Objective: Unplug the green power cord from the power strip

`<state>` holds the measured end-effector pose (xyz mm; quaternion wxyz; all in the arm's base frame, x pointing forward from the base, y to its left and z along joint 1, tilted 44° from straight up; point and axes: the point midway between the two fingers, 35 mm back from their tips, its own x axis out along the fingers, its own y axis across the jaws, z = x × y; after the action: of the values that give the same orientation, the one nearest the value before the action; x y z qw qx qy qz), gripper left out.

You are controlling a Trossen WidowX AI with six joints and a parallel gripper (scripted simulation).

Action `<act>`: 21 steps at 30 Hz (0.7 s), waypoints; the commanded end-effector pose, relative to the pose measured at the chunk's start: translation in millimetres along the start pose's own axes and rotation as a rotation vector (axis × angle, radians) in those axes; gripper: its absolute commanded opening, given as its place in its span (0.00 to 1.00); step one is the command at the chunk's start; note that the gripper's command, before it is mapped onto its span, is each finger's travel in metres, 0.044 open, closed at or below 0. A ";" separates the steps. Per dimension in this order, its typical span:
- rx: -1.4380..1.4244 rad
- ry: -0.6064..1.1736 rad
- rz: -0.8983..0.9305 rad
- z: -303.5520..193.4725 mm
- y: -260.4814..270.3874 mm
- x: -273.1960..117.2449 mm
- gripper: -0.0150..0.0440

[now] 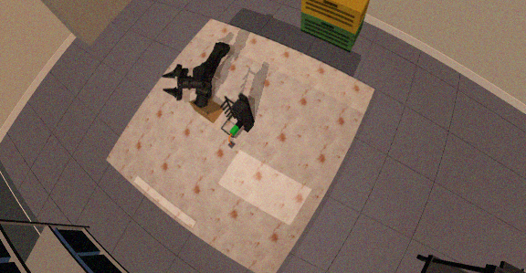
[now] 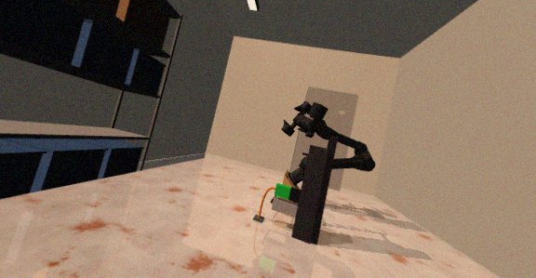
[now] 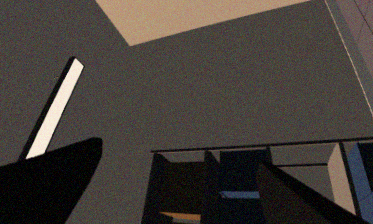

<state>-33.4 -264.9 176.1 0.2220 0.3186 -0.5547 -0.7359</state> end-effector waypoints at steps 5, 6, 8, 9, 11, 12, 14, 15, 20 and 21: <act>-0.299 0.229 -0.122 -54.5 -20.7 -9.5 0.71; -0.384 0.295 -0.156 -68.7 -28.6 -14.4 0.67; -0.551 0.428 -0.224 -94.6 -46.3 -26.9 0.58; -0.632 0.495 -0.258 -106.1 -55.9 -34.4 0.53; -0.792 0.631 -0.324 -126.6 -76.3 -52.3 0.53; -0.870 0.701 -0.356 -135.4 -86.8 -62.6 0.53; -1.021 0.840 -0.422 -149.6 -108.2 -85.0 0.53; -1.093 0.910 -0.456 -155.0 -118.8 -96.9 0.53; -1.415 1.258 -0.642 -165.4 -167.8 -160.5 0.53; -1.472 1.331 -0.689 -164.5 -176.8 -174.2 0.53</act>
<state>184.6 -239.3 32.8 0.4077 0.5693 0.2664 -0.6624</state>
